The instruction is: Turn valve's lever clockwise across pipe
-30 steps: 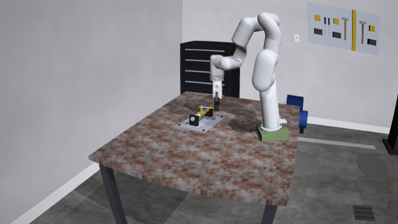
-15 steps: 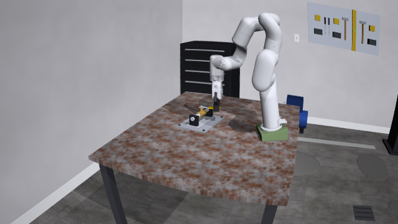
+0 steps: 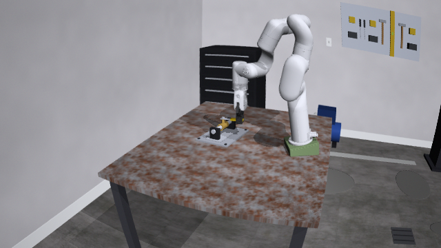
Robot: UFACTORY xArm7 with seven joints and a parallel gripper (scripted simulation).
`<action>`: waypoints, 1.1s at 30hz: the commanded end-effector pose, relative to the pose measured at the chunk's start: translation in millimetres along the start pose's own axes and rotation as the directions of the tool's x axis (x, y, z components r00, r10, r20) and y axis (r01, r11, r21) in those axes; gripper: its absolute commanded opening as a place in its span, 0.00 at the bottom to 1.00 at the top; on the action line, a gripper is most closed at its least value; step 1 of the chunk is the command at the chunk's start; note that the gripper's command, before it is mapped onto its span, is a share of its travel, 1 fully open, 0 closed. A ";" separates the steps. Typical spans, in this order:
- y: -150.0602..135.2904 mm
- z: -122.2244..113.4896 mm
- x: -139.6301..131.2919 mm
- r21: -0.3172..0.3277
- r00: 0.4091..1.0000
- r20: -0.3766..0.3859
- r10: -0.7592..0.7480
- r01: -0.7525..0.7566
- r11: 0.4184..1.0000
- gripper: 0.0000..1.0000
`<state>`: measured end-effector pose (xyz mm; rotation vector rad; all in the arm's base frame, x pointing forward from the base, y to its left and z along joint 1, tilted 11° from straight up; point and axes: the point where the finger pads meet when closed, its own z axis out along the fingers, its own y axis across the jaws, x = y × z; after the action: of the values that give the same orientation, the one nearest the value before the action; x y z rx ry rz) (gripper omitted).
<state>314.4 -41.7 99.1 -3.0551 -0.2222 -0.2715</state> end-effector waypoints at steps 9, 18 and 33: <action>-7.3 -0.9 1.3 0.001 0.997 -0.002 0.079 -0.079 0.997 0.00; -11.6 -0.9 1.8 0.001 0.991 -0.002 0.131 -0.131 0.991 0.00; -16.0 -0.9 2.5 0.001 0.983 -0.002 0.184 -0.184 0.983 0.00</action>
<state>313.2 -26.7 100.1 -3.0480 0.0559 -0.2593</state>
